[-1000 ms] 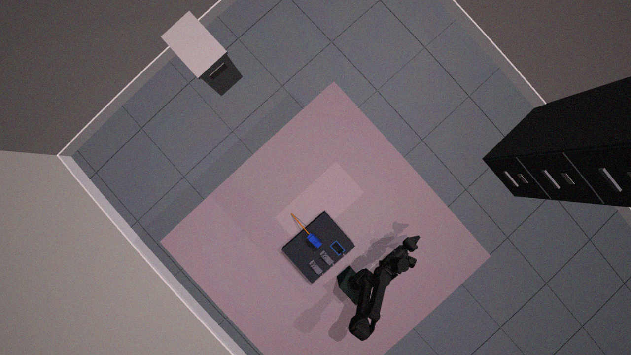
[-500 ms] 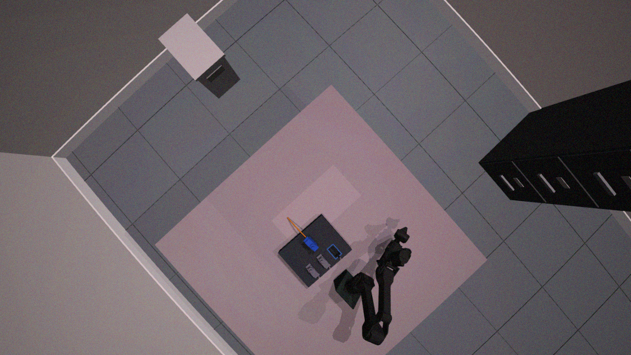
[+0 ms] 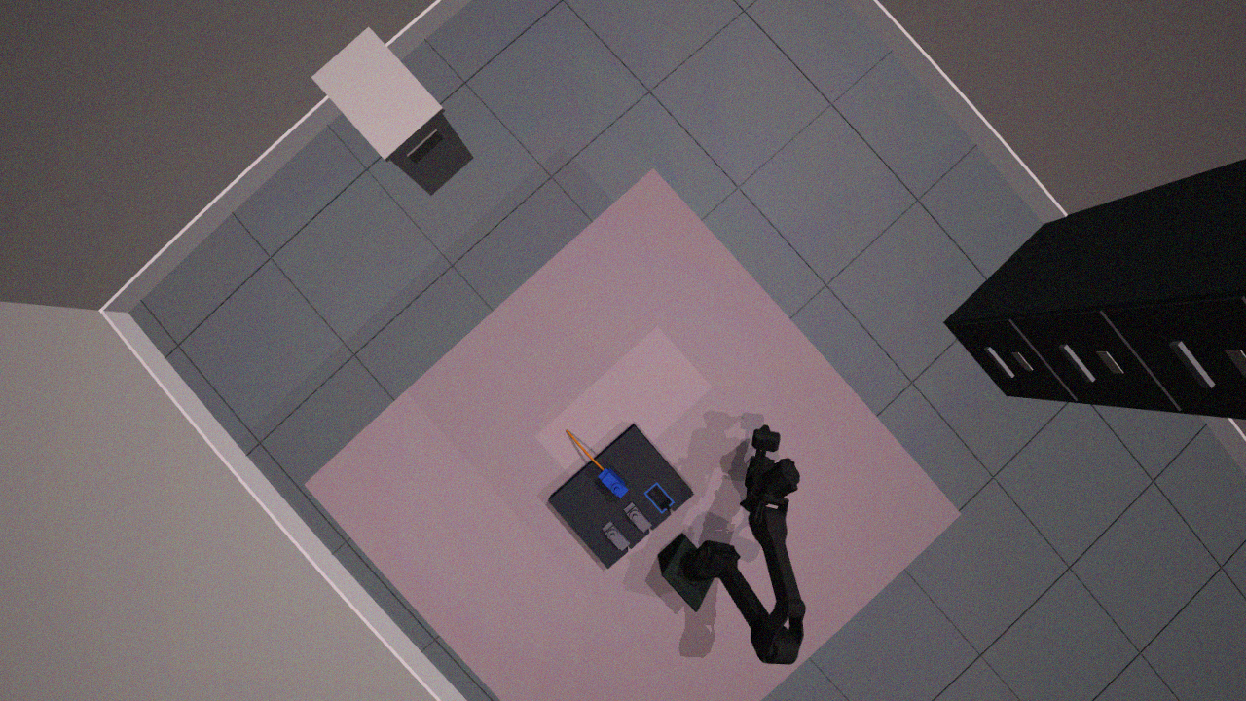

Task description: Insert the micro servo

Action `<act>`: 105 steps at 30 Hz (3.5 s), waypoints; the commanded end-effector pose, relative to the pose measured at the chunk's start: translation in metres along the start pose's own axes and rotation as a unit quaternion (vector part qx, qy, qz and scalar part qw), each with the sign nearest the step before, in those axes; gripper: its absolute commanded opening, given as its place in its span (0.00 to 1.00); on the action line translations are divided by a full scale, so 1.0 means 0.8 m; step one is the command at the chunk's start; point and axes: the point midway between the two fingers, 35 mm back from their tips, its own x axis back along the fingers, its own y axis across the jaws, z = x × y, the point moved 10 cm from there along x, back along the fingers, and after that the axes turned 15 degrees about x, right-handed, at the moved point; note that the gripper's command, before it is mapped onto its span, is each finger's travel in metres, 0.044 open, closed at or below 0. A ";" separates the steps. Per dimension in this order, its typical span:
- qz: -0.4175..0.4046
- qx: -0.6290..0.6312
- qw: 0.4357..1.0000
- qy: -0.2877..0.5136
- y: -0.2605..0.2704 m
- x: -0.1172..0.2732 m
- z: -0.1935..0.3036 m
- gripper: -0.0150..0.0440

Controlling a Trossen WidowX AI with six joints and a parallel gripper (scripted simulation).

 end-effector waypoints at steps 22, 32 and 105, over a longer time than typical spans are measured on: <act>-0.011 0.263 0.929 0.260 0.097 -0.006 0.101 1.00; -0.028 0.383 0.862 0.330 0.129 0.016 0.150 1.00; -0.115 0.883 0.326 0.316 0.151 0.223 0.383 1.00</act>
